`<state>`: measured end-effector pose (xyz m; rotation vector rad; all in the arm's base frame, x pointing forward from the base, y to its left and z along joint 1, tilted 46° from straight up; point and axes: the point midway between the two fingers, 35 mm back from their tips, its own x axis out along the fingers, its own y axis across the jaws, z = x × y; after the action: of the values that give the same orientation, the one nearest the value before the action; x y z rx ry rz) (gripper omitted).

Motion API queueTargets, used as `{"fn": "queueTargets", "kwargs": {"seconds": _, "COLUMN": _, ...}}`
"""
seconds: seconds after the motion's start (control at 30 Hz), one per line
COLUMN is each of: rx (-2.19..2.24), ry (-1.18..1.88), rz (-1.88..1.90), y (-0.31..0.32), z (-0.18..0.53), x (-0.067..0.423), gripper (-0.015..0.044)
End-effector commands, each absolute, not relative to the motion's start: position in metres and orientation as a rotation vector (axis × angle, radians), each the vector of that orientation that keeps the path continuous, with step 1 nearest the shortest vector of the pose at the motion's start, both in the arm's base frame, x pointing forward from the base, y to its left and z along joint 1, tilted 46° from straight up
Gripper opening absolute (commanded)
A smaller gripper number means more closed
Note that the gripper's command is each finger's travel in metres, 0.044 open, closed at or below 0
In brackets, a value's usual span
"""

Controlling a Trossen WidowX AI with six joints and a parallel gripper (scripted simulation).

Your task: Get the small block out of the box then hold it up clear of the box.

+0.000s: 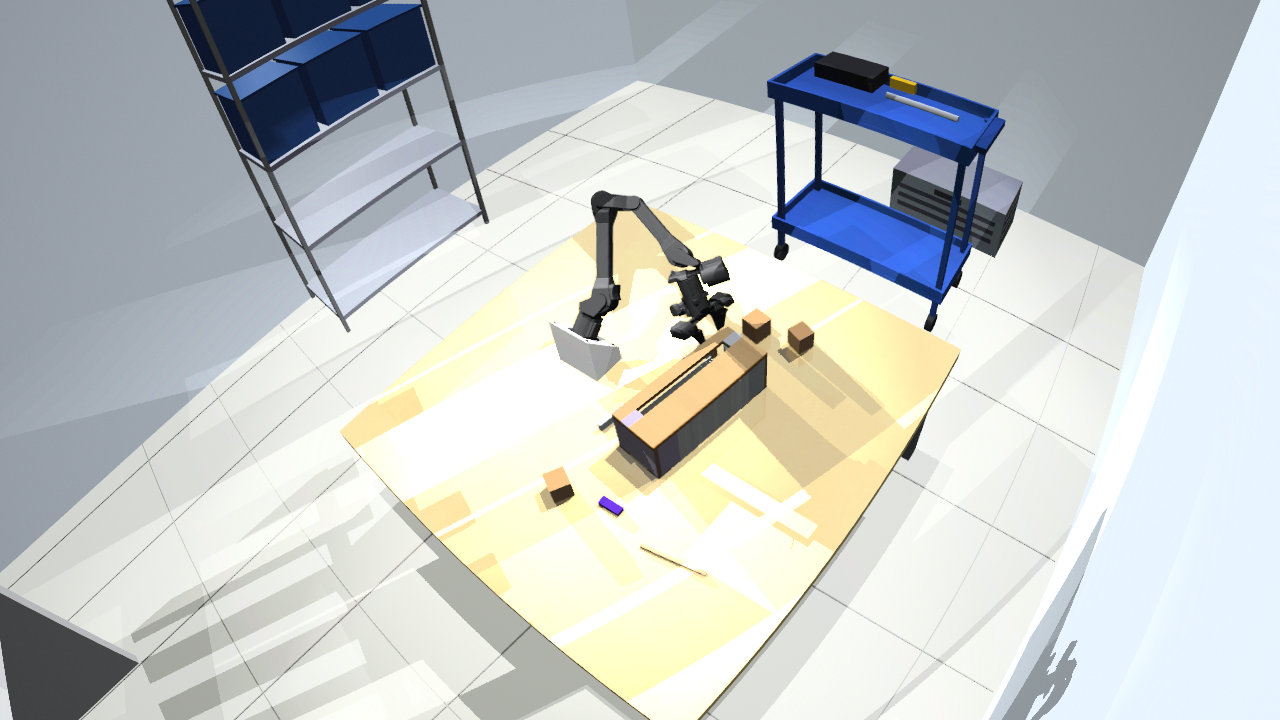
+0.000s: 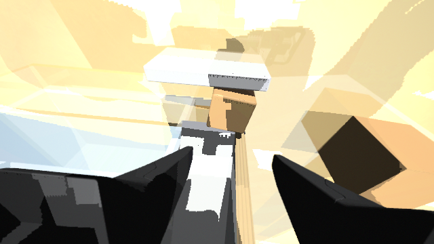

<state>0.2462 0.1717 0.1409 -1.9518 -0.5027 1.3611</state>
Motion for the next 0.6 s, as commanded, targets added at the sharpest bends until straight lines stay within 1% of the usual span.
{"fn": "queueTargets", "kwargs": {"seconds": 0.0, "rx": -1.949, "ry": -0.49, "rz": 1.369, "y": 0.176, "z": 0.132, "x": 0.246, "gripper": 0.0285}}
{"fn": "queueTargets", "kwargs": {"seconds": 0.57, "rx": -1.947, "ry": -0.491, "rz": 1.368, "y": 0.196, "z": 0.113, "x": 0.245, "gripper": 0.0285}}
